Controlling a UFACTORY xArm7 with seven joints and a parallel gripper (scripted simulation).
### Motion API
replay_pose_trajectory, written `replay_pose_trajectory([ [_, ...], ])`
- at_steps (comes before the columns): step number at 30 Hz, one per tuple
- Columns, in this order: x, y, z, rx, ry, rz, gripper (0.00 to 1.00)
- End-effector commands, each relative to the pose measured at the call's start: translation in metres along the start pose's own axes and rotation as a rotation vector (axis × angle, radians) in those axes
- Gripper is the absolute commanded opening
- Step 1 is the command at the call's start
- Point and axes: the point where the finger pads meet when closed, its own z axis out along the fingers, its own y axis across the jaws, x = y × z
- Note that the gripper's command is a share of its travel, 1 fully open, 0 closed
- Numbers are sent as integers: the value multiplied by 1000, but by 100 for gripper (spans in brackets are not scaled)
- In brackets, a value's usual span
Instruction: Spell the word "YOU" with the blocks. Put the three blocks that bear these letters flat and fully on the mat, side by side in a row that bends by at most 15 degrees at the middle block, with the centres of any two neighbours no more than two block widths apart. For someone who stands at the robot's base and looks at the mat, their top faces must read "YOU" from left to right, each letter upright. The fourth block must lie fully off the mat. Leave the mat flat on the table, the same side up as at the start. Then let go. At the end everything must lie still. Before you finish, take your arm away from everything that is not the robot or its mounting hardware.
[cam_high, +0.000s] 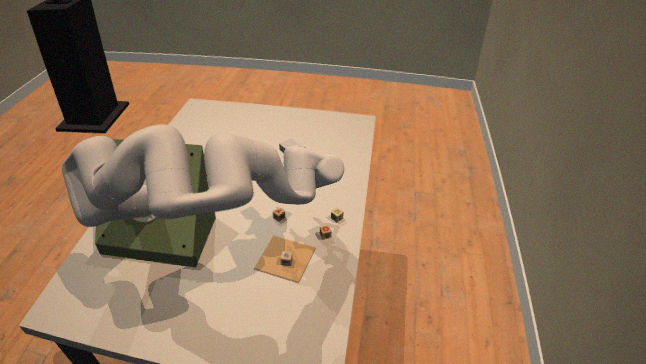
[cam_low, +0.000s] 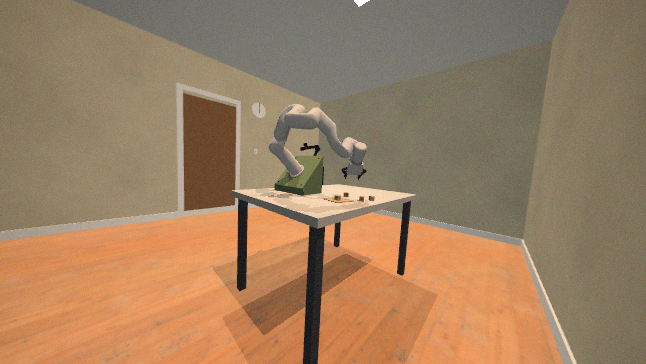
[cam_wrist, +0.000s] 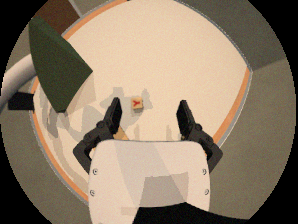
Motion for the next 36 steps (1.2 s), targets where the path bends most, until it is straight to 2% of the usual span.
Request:
replay_pose_trajectory([
  [1, 8, -15, 6, -3, 0, -3, 100],
  [36, 14, -29, 13, -2, 0, -2, 100],
])
